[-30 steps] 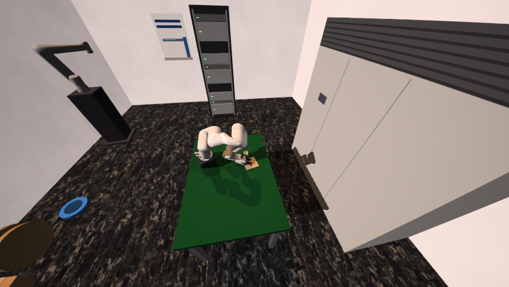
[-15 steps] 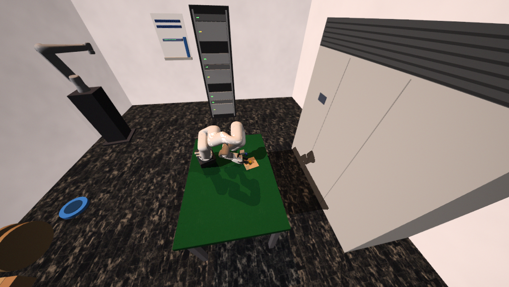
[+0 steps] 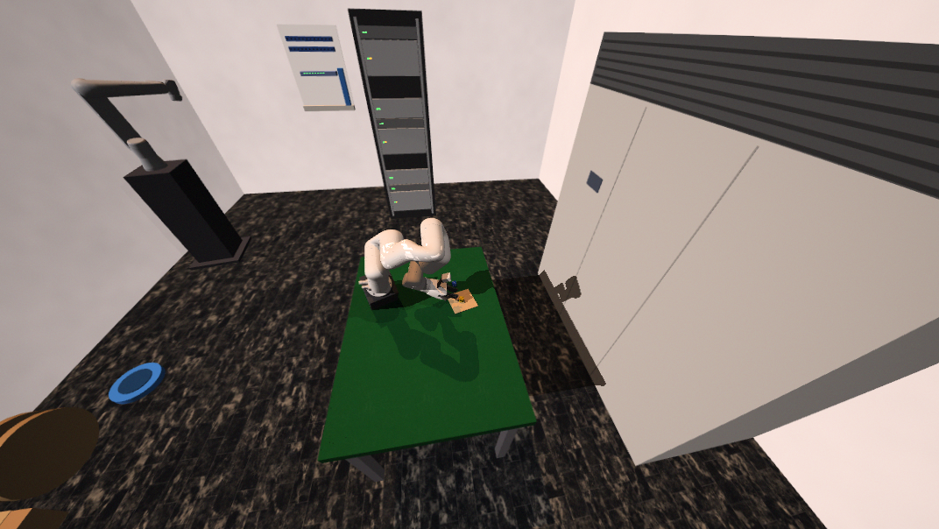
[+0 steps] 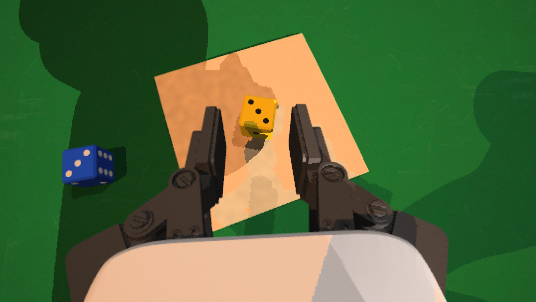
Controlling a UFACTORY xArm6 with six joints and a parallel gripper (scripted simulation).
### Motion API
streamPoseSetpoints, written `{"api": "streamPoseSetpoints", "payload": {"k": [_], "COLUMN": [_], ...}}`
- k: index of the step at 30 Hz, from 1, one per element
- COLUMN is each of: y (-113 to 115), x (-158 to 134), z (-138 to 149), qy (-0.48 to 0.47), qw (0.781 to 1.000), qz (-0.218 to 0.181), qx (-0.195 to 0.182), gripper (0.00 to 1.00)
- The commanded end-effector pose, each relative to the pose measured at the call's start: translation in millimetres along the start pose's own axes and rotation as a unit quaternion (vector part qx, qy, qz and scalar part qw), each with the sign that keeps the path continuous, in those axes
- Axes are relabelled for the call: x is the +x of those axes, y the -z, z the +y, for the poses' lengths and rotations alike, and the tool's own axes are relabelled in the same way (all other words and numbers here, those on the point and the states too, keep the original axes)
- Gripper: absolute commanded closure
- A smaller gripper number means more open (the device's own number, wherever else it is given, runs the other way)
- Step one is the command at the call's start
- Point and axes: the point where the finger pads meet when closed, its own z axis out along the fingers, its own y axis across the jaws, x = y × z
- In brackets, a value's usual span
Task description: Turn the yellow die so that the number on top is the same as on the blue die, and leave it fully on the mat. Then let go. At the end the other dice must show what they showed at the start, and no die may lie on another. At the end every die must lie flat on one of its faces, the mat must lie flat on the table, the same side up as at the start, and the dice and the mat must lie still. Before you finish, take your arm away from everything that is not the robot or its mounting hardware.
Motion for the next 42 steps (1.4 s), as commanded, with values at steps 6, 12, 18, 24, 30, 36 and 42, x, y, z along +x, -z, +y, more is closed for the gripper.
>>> {"api": "streamPoseSetpoints", "payload": {"k": [6,12,18,24,30,36,42], "y": [14.2,18.1,17.6,15.9,12.9,6.8,3.3], "x": [27.7,35.0,35.1,35.9,41.0,49.7,55.8], "z": [0.0,0.0,0.2,0.6,0.0,1.3,1.8], "qy": [0.0,0.0,0.001,0.002,0.0,0.002,0.002], "qw": [1.0,1.0,1.0,1.0,0.997,0.985,0.973], "qz": [-0.001,-0.001,-0.005,-0.022,-0.08,-0.172,-0.232], "qx": [-0.001,-0.001,-0.001,-0.002,-0.001,-0.003,-0.004], "gripper": [0.58,0.58,0.58,0.58,0.58,0.58,0.58]}}
